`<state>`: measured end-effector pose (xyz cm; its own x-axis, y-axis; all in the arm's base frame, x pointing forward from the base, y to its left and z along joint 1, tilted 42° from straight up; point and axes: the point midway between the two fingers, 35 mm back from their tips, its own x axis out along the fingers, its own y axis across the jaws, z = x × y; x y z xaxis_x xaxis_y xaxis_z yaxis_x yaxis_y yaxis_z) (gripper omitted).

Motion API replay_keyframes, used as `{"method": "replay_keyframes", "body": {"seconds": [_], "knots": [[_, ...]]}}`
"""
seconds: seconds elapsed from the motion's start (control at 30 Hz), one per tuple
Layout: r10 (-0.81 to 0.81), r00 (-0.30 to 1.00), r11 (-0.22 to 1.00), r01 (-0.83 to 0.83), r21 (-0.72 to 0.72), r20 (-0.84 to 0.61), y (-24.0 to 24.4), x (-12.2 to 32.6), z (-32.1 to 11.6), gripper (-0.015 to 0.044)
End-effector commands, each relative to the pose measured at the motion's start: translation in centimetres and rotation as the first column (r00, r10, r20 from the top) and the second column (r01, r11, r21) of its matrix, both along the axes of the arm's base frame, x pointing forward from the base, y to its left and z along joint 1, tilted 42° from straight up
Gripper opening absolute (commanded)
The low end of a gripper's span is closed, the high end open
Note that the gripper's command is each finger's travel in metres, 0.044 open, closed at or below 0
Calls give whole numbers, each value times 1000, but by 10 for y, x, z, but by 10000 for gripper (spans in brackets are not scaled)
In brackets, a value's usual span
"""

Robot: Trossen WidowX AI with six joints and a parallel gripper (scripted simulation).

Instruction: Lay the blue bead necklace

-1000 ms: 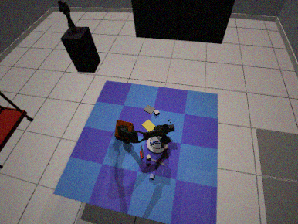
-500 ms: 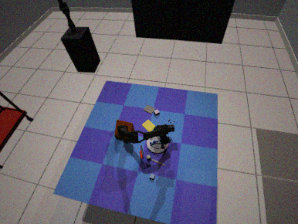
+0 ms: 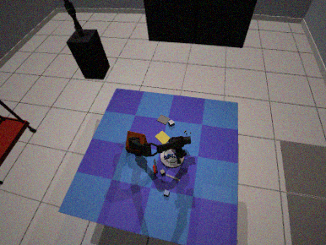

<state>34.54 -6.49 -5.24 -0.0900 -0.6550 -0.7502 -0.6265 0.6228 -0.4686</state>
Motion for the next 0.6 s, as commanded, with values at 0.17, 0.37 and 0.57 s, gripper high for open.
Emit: {"method": "replay_keyframes", "body": {"seconds": [0.17,0.37,0.57], "knots": [[0,1000,1000,0,0,1,0,0,0,0],[0,1000,1000,0,0,1,0,0,0,0],[3,1000,1000,-3,-2,-4,3,0,3,0]]}}
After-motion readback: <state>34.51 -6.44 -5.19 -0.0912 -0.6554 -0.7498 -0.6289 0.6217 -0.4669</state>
